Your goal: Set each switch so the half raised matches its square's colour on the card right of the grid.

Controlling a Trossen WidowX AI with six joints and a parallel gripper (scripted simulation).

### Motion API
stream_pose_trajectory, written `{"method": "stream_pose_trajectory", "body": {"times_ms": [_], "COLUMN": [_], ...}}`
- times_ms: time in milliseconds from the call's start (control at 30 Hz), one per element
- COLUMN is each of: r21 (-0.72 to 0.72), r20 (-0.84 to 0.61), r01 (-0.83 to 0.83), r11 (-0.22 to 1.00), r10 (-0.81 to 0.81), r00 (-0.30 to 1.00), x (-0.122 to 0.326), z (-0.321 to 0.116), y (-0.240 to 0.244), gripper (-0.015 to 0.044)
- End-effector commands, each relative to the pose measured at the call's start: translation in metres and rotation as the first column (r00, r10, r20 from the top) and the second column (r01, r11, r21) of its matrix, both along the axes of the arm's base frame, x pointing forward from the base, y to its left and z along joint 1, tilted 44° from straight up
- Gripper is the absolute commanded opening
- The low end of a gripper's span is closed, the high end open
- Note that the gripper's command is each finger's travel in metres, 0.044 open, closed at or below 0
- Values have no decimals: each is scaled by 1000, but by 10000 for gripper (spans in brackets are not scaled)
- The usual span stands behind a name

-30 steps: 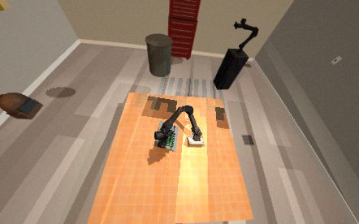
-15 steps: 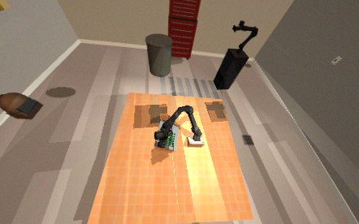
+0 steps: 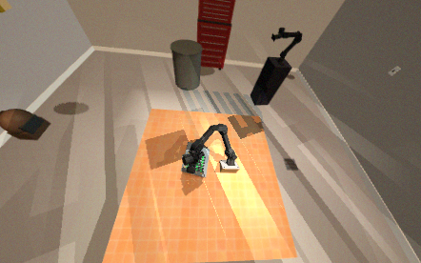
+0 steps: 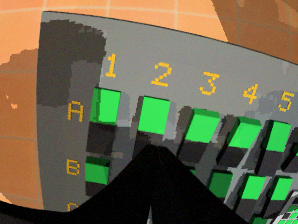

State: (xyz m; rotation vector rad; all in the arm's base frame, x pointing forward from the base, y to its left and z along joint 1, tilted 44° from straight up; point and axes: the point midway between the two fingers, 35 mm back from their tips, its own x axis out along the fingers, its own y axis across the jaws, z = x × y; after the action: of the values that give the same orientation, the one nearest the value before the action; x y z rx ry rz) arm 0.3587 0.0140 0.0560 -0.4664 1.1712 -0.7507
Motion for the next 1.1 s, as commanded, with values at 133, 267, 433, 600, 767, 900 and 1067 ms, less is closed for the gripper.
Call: {"method": "stream_pose_trajectory", "body": {"times_ms": [133,267,433,600,767,900,1067], "r21": [2,1,7,7,6,6,6], "r20": [29,28,13,12,13,13,13], "r01": [-25,-25,-9,-8,-8,-8,-8], "r11": [1000,1000,1000,1000,1000,1000,1000], "r10": [25,25,9,8,8,8,8], "r00": [999,999,1000,1000,1000,1000,1000], "x": [-8,-13,-5,-4,-2,0,1], "z": [29,40,20,18,12,9,4], "y": [22,11,-13,-16,-23,-26,-32], "gripper": [0,0,0,0,0,0,0]}}
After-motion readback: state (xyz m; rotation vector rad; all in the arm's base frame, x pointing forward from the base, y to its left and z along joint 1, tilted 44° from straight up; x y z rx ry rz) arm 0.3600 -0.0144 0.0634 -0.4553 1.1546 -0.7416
